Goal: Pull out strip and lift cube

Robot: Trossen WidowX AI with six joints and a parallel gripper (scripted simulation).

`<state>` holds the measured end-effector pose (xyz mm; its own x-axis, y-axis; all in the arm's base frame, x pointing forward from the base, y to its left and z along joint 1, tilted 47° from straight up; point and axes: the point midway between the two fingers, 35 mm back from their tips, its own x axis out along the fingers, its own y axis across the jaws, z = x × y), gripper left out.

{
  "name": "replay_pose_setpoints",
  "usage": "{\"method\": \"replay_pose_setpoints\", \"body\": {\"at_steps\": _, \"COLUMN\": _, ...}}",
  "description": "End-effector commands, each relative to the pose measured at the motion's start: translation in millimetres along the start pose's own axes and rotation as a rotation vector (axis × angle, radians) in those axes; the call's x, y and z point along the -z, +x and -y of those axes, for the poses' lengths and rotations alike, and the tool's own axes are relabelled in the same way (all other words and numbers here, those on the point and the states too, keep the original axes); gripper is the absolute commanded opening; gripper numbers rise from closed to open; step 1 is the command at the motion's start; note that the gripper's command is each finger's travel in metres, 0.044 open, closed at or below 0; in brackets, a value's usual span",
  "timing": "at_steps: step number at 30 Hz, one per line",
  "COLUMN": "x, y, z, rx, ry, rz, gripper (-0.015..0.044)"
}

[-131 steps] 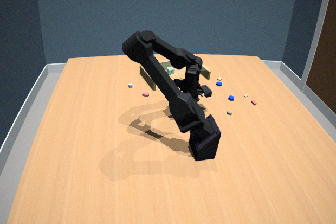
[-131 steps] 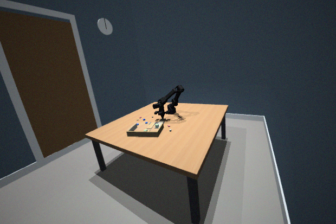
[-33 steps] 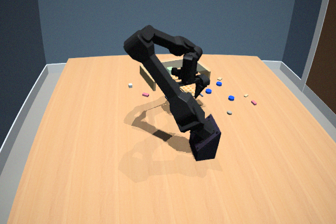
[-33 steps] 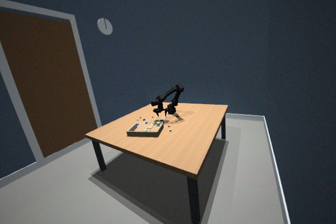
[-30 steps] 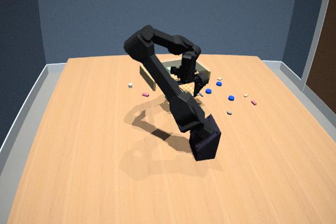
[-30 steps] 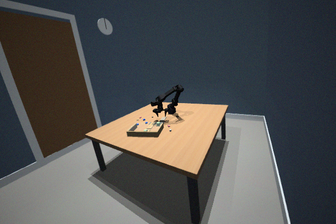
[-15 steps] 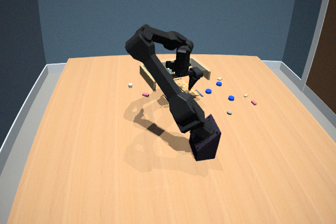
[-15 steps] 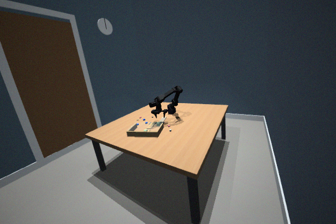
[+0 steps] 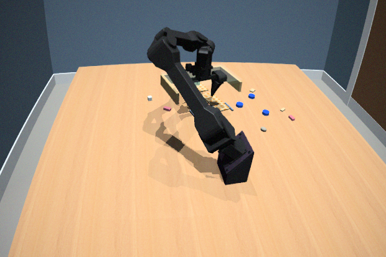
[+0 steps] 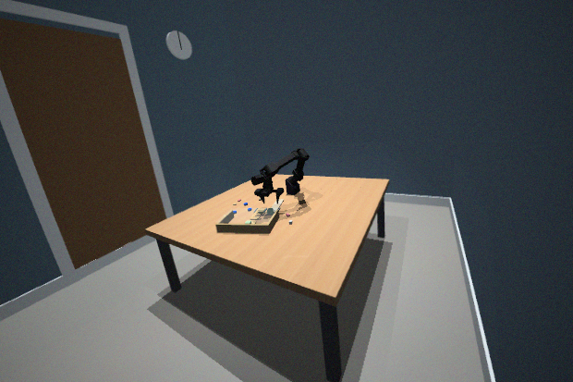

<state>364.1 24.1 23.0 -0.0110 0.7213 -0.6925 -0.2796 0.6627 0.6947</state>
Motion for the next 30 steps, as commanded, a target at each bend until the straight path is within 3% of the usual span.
{"method": "replay_pose_setpoints", "body": {"at_steps": 1, "x": -15.1, "y": -3.3, "z": -0.9, "rx": -0.002, "ry": 0.001, "rz": 0.007, "gripper": 0.0440}}
{"method": "replay_pose_setpoints", "body": {"at_steps": 8, "x": -32.7, "y": -7.1, "z": -1.2, "rx": -0.002, "ry": 0.000, "rz": 0.007, "gripper": 0.0440}}
{"method": "replay_pose_setpoints", "body": {"at_steps": 15, "x": -33.3, "y": 1.5, "z": -0.8, "rx": -0.002, "ry": 0.000, "rz": 0.008, "gripper": 0.0256}}
{"method": "replay_pose_setpoints", "body": {"at_steps": 30, "x": -34.1, "y": 26.1, "z": -0.8, "rx": -0.002, "ry": 0.000, "rz": 0.008, "gripper": 0.0250}}
